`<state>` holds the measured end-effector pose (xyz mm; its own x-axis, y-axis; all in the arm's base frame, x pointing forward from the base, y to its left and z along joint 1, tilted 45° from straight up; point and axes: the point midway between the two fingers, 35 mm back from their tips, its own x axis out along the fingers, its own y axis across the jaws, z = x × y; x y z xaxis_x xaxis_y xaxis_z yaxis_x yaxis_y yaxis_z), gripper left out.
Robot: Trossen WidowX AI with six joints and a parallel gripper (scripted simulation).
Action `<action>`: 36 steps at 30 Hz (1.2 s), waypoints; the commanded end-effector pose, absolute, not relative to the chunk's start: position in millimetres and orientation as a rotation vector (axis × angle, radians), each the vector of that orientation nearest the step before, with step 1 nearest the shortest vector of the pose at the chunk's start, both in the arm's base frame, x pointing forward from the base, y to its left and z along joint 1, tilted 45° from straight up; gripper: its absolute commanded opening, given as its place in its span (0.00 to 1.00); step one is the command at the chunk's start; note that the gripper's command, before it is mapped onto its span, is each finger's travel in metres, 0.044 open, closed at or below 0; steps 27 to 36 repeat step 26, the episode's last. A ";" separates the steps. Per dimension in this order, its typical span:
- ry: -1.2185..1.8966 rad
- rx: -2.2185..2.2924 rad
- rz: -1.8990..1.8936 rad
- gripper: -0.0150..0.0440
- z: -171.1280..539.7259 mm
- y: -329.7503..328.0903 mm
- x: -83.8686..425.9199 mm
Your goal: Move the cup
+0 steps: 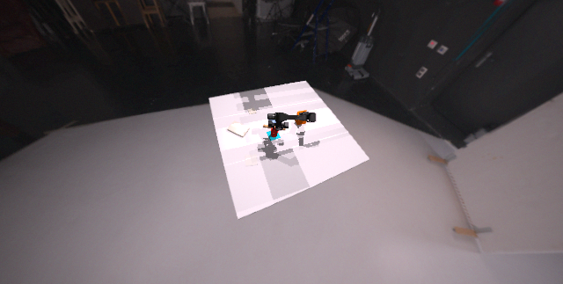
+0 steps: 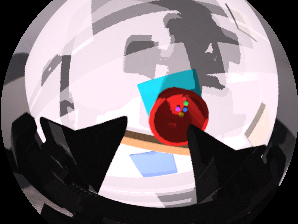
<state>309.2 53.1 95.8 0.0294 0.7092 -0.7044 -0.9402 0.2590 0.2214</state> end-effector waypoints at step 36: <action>0.829 -0.349 1.306 1.00 138.6 11.7 310.9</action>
